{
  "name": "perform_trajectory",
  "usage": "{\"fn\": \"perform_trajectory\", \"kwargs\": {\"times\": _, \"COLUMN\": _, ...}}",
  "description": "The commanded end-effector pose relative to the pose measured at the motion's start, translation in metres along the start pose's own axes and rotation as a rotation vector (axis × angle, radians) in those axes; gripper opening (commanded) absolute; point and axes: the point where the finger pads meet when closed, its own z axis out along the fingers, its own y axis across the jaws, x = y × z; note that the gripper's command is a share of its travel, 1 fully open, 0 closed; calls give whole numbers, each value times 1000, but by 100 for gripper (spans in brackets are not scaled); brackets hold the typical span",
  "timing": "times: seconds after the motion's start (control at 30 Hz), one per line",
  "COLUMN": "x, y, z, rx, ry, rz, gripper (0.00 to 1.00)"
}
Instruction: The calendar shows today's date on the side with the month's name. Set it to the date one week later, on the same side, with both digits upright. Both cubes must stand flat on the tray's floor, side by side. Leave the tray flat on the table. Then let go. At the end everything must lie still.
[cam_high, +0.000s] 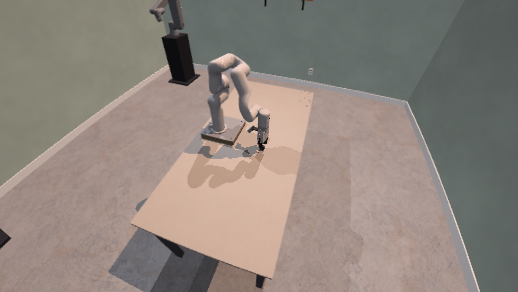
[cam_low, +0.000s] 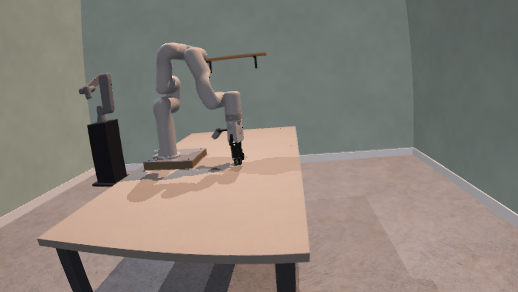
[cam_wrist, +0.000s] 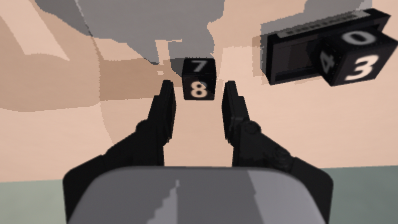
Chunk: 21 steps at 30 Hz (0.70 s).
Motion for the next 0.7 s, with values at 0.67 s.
{"fn": "perform_trajectory", "kwargs": {"times": 0.67, "x": -1, "y": 0, "z": 6, "rx": 0, "ry": -3, "rz": 0, "gripper": 47}}
